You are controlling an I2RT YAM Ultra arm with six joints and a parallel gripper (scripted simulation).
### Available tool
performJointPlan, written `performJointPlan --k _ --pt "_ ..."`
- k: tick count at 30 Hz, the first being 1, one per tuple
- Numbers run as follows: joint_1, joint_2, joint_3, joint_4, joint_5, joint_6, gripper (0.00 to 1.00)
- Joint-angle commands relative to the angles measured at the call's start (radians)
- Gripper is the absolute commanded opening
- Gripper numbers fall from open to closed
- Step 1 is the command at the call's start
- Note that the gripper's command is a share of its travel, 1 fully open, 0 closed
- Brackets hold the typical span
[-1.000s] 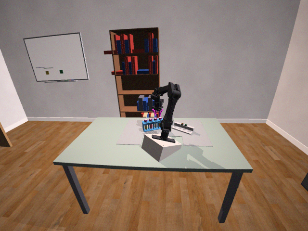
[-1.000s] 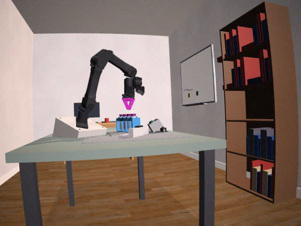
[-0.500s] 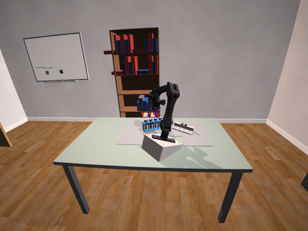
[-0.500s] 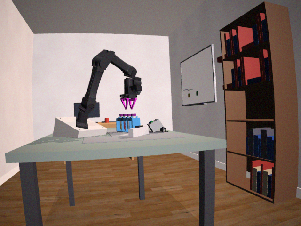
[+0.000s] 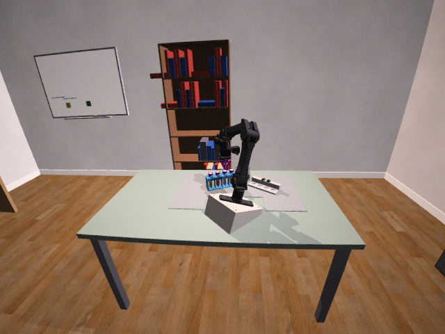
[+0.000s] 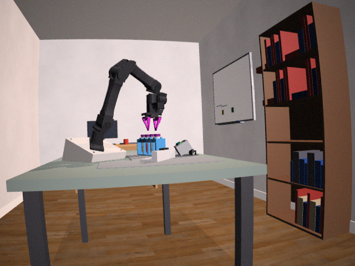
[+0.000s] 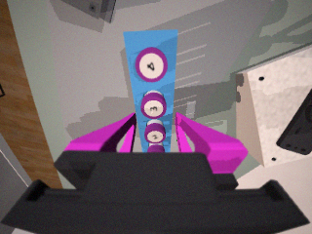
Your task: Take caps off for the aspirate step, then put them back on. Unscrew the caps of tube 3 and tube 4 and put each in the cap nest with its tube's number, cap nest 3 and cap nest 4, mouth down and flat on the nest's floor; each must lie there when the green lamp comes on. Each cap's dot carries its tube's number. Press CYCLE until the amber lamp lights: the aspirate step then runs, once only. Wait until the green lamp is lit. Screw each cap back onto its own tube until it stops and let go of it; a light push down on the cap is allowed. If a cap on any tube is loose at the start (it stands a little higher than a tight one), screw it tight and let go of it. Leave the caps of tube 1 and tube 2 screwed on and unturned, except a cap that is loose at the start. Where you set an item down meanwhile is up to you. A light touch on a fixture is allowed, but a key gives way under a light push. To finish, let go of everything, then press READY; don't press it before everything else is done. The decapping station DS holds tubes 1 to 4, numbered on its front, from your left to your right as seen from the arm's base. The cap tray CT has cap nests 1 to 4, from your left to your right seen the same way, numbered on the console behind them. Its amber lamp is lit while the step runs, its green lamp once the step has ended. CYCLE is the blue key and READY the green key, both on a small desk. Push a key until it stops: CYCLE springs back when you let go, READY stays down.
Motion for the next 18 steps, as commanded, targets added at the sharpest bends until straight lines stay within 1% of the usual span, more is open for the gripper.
performJointPlan --k 1,6,18 --pt "-0.005 -0.001 -0.017 0.042 0.004 -0.005 0.49" --pt "-0.022 0.009 -0.061 0.102 0.003 -0.022 0.49" --pt "-0.023 0.01 -0.064 0.106 0.003 -0.024 0.49"
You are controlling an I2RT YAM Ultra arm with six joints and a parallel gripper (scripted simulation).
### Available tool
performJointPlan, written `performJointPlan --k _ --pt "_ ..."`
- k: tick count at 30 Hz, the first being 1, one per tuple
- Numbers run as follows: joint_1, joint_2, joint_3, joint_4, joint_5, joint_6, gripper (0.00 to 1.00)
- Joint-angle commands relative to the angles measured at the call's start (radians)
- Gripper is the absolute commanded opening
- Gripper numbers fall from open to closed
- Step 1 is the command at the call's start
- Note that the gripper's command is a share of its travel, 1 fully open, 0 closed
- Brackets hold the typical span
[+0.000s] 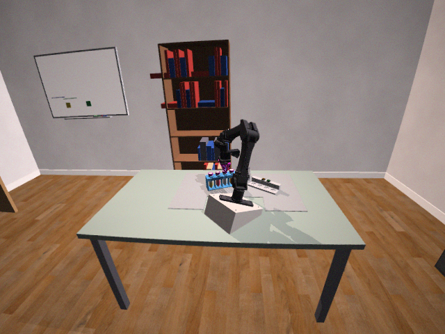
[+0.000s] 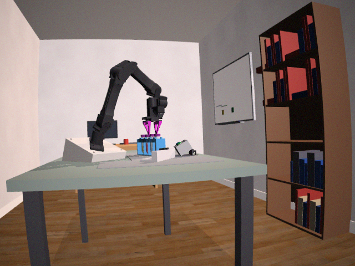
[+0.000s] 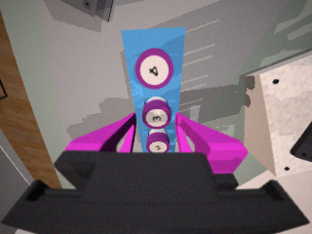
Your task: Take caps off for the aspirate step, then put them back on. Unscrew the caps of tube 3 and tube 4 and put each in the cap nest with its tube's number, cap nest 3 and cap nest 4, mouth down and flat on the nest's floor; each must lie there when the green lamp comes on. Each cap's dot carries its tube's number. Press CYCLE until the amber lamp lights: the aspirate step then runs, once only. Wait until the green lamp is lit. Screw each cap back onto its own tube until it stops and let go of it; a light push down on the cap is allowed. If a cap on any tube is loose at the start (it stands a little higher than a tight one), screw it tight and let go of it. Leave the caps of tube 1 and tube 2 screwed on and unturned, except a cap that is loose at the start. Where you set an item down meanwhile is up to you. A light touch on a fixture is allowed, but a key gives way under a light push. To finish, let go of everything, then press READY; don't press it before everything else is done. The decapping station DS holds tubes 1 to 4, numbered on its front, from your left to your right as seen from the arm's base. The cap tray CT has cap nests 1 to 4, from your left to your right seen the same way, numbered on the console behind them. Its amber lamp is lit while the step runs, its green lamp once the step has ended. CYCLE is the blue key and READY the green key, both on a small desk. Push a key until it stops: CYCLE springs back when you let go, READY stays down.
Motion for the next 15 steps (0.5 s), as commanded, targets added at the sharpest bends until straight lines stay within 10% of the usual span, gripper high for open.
performJointPlan --k 1,15 --pt "0.001 -0.004 0.001 0.004 0.002 -0.004 0.49" --pt "-0.006 0.0 -0.017 0.029 0.002 -0.011 0.49"
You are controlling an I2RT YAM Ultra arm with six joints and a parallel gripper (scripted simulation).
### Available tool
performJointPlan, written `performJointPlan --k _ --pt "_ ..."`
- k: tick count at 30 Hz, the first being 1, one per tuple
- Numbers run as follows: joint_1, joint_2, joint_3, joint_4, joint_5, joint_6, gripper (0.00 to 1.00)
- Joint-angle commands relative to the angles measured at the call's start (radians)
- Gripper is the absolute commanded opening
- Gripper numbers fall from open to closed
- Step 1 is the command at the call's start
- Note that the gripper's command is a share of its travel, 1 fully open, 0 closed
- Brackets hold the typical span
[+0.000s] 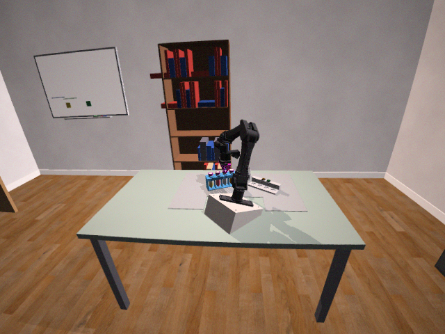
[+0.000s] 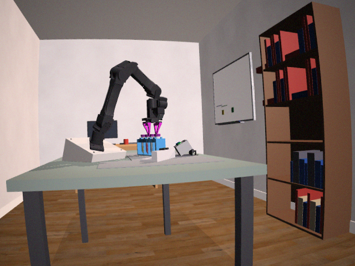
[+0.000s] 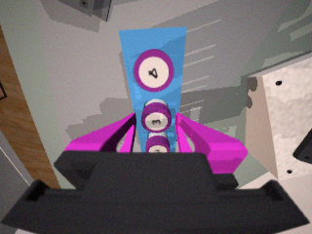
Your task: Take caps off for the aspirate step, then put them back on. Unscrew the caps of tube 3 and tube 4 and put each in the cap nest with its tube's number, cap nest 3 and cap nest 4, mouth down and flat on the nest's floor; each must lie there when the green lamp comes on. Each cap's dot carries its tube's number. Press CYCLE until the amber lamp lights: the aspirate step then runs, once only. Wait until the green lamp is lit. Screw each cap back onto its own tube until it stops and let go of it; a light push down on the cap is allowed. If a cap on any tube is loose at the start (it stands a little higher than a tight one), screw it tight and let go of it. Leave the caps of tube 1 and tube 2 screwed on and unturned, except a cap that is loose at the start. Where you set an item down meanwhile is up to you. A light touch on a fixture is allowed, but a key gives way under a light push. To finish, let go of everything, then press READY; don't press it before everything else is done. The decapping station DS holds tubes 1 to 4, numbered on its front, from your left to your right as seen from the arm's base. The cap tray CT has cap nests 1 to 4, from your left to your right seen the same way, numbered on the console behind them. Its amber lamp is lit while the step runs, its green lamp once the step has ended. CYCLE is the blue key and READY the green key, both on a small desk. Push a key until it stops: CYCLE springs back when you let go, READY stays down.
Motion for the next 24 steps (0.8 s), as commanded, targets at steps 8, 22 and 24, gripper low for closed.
performJointPlan --k 8,22,24 --pt "-0.001 -0.002 -0.005 0.013 0.001 -0.007 0.49" --pt "-0.001 -0.002 -0.005 0.013 0.001 -0.007 0.0" --pt "-0.001 -0.002 -0.005 0.013 0.001 -0.057 0.0"
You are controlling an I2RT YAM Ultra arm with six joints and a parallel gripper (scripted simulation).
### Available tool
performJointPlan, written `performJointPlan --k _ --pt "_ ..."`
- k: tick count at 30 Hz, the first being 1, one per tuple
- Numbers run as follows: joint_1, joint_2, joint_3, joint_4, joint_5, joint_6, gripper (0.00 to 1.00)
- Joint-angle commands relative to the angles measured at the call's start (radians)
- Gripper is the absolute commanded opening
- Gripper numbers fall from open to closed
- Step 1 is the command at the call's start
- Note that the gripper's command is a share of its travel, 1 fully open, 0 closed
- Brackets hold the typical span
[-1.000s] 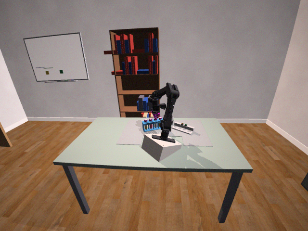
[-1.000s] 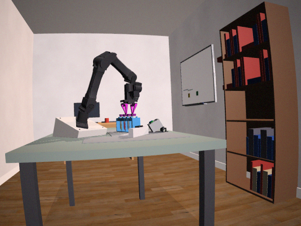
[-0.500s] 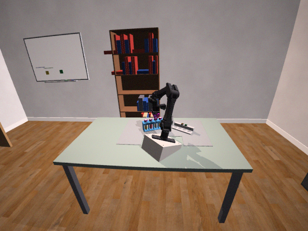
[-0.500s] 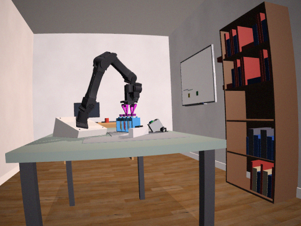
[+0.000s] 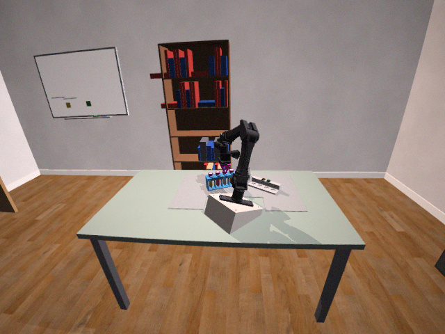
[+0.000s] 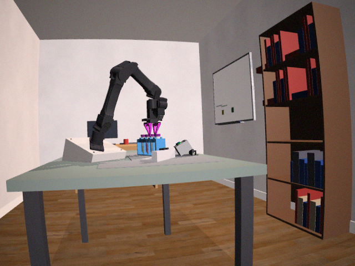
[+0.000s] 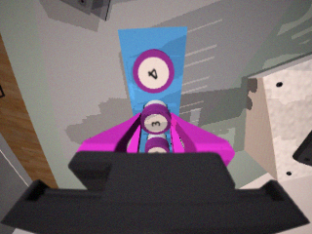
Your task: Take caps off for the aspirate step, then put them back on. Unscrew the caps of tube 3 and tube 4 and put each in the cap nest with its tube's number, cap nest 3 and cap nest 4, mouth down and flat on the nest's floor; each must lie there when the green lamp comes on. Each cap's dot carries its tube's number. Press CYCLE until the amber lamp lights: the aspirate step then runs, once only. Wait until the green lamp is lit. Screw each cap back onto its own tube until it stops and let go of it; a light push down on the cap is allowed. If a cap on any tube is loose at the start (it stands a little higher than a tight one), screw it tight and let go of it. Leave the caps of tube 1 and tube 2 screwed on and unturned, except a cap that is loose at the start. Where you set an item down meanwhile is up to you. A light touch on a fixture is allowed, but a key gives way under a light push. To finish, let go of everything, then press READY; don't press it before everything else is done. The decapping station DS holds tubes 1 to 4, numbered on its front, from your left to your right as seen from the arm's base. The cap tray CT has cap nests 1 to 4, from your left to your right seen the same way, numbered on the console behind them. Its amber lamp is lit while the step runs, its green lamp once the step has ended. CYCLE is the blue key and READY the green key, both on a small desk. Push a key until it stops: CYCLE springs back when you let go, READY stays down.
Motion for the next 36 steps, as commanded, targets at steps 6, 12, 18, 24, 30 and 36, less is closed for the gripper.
performJointPlan --k 6,12,18,24,30,36 --pt "0.002 -0.005 0.005 0.002 0.002 -0.345 0.0" --pt "0.002 -0.005 0.005 0.001 0.002 -0.545 0.0" --pt "0.002 -0.005 0.006 0.001 0.002 -0.845 0.0" --pt "0.002 -0.005 0.006 0.0 0.002 -1.095 0.0" --pt "0.003 -0.005 0.006 -0.001 0.002 -1.344 0.0" --pt "0.003 -0.006 0.007 -0.001 0.002 -1.644 0.0"
